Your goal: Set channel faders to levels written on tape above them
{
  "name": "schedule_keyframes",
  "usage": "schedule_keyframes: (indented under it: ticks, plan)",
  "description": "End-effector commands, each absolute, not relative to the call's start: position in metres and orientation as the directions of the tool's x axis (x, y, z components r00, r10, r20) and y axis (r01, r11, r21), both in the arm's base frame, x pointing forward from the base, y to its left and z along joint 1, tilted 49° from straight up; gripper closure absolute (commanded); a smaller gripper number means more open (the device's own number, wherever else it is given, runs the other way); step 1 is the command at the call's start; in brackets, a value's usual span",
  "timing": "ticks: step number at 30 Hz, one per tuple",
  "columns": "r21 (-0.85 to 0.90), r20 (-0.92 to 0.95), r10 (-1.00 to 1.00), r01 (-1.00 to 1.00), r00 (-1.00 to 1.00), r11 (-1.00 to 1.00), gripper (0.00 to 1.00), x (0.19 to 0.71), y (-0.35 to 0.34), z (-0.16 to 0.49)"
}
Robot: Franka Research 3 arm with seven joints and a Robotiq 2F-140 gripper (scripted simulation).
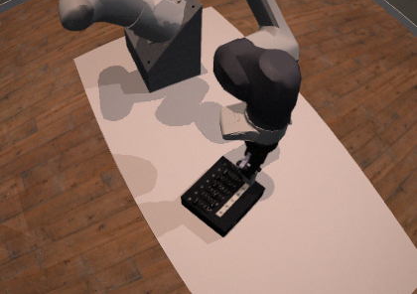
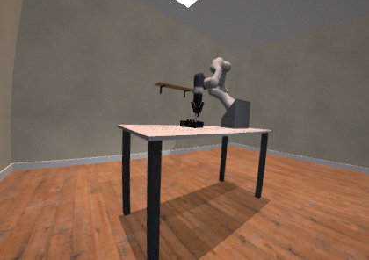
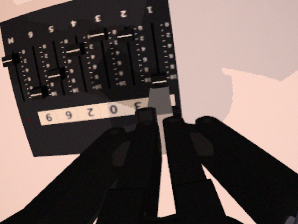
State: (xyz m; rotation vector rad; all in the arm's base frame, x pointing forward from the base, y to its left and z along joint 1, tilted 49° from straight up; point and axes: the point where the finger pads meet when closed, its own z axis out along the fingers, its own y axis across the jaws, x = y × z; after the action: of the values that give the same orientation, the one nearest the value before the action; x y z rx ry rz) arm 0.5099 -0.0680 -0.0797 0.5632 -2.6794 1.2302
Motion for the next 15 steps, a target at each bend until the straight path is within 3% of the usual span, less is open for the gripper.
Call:
schedule_keyframes:
  ticks: [1,15]
  plan:
    - [-0.701,0.274,-0.280,-0.390,-0.920,0.597,1.00,0.5091,-0.0665,-0.0799]
    - [-0.701,0.274,-0.280,-0.390,-0.920,0.597,1.00,0.5037,-0.0682,-0.0783]
